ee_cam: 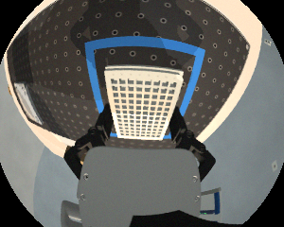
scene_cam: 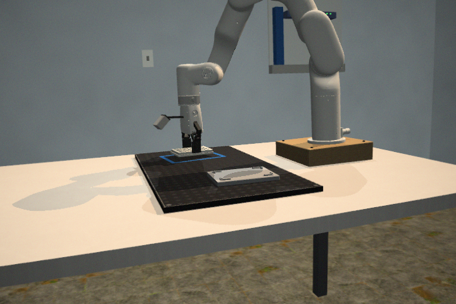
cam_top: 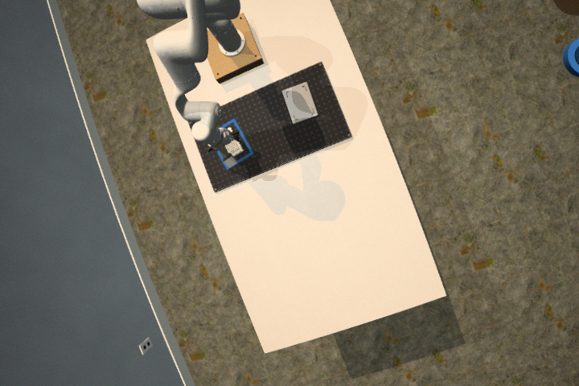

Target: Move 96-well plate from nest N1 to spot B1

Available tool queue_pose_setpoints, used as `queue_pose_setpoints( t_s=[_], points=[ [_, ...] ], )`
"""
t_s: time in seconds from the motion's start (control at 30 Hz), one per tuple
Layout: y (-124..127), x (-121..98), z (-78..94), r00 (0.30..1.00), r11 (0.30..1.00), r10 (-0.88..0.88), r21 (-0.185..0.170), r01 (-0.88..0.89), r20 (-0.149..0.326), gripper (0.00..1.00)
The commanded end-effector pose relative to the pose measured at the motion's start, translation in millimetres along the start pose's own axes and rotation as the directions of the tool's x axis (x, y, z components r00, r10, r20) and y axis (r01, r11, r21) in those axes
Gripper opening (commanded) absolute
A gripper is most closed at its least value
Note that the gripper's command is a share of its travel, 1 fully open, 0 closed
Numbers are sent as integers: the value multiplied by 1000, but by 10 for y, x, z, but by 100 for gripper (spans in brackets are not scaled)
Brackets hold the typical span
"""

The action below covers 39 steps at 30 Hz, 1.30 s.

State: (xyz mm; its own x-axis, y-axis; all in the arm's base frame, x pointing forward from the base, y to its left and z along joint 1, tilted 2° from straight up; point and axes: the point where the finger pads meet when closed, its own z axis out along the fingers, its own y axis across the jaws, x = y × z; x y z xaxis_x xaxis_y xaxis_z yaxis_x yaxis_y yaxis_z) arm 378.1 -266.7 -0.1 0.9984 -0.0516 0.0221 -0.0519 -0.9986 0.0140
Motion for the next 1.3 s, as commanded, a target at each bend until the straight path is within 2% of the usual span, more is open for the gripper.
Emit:
queue_pose_setpoints(
  t_s=[0.0, 1.27],
  points=[
    [7, 12, -5, 1000, 1000, 0, -2, 0, -3, 0],
    [8, 12, 51, 1000, 1000, 0, -2, 0, -3, 0]
  ],
)
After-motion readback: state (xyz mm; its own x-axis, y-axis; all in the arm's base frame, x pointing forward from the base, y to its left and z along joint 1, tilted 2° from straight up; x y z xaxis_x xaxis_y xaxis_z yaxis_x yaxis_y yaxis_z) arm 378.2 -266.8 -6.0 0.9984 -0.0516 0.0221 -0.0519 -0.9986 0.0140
